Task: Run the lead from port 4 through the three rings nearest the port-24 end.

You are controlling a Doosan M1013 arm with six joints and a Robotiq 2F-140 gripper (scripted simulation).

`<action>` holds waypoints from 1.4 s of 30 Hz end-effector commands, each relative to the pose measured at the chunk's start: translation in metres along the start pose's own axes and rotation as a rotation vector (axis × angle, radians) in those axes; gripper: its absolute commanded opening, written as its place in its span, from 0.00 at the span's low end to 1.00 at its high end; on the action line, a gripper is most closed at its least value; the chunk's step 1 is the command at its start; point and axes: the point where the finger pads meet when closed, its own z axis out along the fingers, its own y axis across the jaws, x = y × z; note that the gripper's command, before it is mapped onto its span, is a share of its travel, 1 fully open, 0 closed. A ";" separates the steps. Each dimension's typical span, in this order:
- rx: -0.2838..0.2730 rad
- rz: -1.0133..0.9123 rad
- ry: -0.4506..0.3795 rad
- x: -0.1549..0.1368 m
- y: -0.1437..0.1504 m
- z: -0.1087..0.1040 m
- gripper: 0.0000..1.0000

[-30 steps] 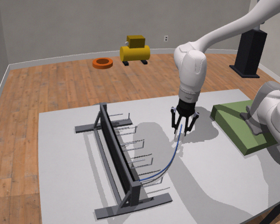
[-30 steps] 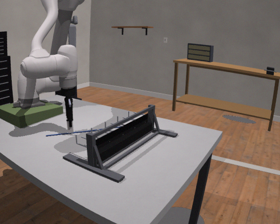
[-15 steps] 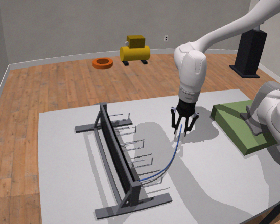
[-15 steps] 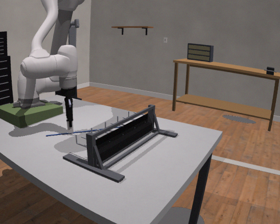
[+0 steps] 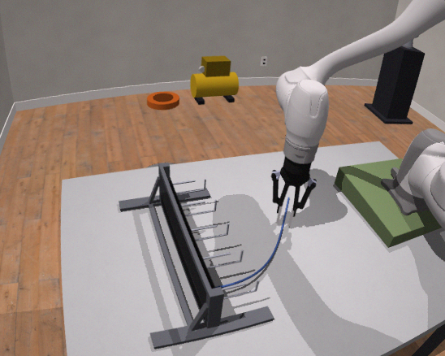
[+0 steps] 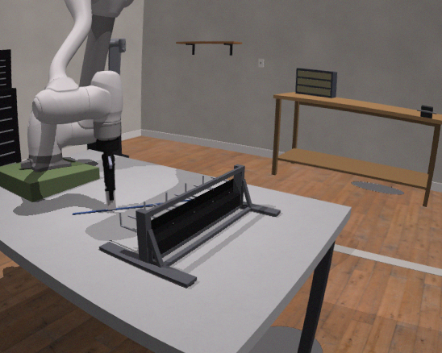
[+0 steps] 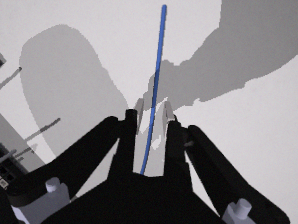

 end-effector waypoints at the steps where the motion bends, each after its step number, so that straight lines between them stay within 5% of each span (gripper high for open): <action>1: 0.000 0.000 0.000 0.000 0.000 0.000 0.20; 42: 0.000 0.000 0.000 0.000 0.000 0.006 0.20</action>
